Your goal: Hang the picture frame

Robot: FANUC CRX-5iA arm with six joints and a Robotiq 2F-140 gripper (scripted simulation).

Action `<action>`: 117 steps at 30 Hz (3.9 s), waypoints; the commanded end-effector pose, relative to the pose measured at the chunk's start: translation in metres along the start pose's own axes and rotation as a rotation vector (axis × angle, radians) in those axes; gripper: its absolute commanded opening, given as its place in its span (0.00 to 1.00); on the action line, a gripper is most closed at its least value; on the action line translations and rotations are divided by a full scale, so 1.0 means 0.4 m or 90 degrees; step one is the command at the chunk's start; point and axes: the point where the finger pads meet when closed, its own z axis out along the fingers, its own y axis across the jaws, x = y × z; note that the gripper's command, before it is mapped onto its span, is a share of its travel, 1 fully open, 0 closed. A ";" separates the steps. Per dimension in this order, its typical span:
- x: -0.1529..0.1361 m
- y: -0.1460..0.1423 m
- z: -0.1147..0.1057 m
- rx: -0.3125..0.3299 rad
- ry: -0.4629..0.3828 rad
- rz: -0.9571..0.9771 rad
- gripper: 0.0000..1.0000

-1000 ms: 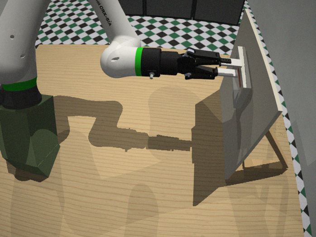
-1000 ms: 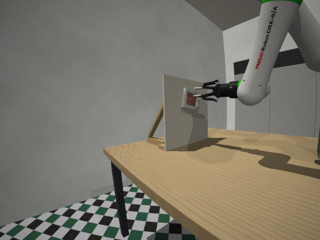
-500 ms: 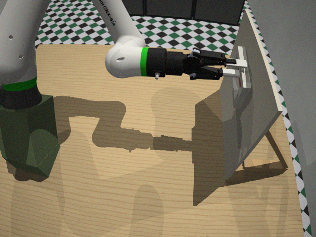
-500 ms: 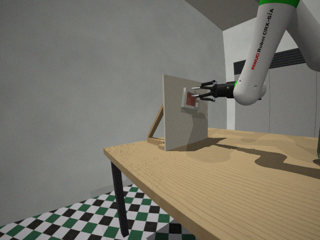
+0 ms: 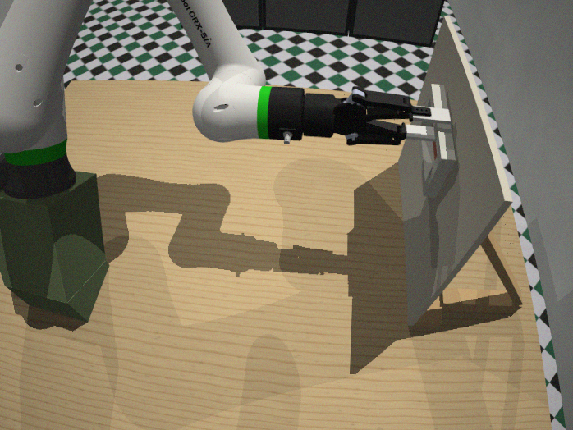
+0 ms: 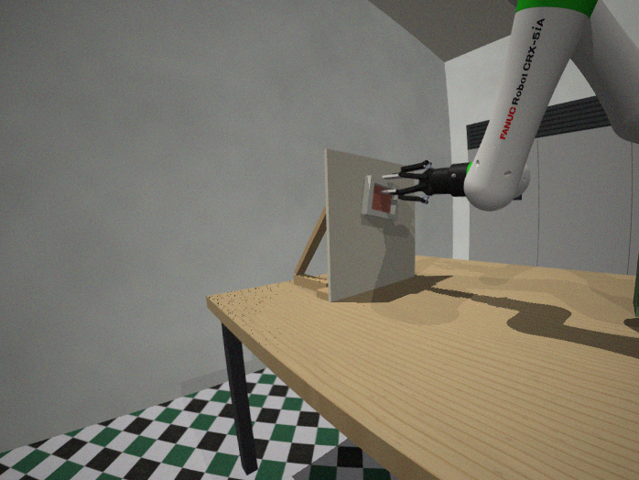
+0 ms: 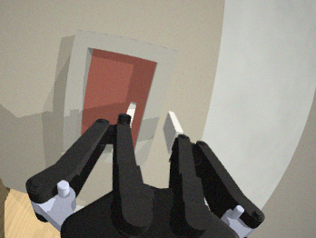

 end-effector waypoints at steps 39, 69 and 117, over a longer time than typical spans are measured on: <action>0.000 0.001 0.000 0.000 0.000 0.000 0.00; 0.000 0.001 0.000 0.000 0.000 0.000 0.00; 0.000 0.010 0.000 0.000 0.000 0.000 0.00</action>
